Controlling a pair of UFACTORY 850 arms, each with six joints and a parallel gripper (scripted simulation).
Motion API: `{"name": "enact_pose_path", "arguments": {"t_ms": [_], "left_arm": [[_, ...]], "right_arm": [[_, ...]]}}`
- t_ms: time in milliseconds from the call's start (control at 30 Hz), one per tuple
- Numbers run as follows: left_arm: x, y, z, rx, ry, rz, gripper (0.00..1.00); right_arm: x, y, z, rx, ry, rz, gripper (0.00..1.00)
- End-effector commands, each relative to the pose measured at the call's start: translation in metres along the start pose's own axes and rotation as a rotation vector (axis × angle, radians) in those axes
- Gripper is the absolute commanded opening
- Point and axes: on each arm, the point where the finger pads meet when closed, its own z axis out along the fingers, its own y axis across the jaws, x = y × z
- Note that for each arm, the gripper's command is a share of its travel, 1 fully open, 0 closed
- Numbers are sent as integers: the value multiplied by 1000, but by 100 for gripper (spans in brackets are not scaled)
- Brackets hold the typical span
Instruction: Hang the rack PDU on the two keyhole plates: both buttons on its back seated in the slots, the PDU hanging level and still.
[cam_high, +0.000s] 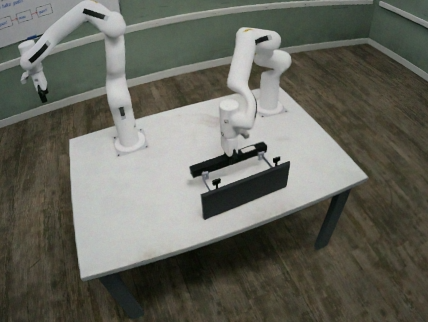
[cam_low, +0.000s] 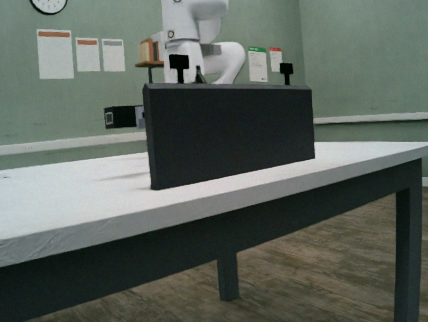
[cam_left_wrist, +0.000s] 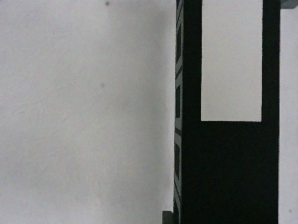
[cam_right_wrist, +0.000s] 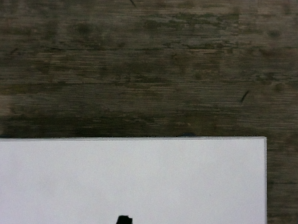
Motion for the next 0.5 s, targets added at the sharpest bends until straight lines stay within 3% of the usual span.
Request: {"name": "enact_pose_path", "arguments": {"t_ms": [0, 467], "left_arm": [[-1, 3, -1, -2, -2, 0, 0], [-1, 5, -1, -2, -2, 0, 0]], "right_arm": [[0, 0, -1, 0, 2, 0, 100], [0, 0, -1, 0, 2, 0, 100]]}}
